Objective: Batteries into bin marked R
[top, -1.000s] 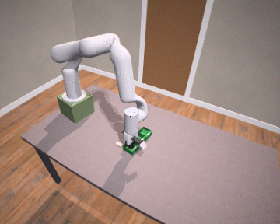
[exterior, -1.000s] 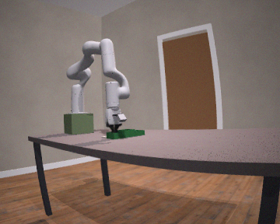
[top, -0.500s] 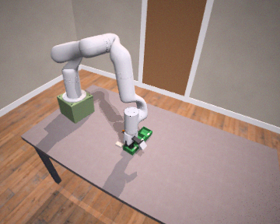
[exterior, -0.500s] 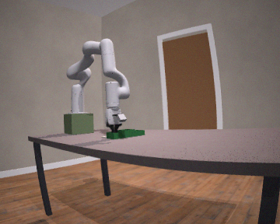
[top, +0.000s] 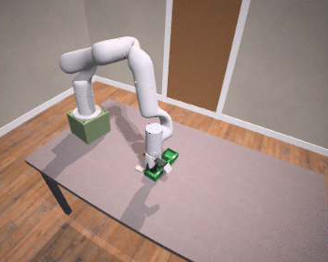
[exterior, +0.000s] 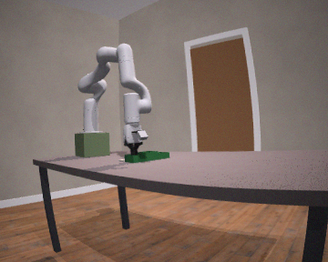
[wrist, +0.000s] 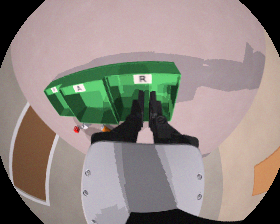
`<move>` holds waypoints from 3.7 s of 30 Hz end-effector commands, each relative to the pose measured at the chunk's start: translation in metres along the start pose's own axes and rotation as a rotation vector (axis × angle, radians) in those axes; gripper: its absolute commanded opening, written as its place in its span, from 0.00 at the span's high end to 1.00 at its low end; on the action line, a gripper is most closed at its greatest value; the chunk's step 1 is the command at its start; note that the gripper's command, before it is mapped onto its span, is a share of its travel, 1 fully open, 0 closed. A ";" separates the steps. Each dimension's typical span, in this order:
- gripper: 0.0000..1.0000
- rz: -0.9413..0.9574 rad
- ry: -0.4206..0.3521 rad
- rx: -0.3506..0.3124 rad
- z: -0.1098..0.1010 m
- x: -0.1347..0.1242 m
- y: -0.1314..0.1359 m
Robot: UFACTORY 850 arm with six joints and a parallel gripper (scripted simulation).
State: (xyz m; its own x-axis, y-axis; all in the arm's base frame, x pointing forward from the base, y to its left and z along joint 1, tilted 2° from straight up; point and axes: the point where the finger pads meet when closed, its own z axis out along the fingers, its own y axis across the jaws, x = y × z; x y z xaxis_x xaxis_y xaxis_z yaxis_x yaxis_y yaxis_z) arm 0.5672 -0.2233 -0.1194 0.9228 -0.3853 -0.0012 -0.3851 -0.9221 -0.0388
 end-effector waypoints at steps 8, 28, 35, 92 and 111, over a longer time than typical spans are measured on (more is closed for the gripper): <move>0.93 0.000 0.002 0.000 -0.016 0.001 0.000; 0.93 0.000 0.002 0.000 -0.047 -0.001 -0.020; 0.93 0.000 0.002 0.000 -0.047 -0.006 -0.055; 0.93 0.000 0.002 0.000 0.012 -0.009 -0.084; 0.93 0.000 0.002 0.000 0.012 -0.009 -0.084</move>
State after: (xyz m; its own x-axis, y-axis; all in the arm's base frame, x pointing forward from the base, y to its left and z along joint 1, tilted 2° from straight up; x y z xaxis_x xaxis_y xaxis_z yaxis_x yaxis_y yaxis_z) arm 0.5902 -0.1413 -0.1294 0.9228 -0.3853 -0.0012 -0.3851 -0.9221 -0.0387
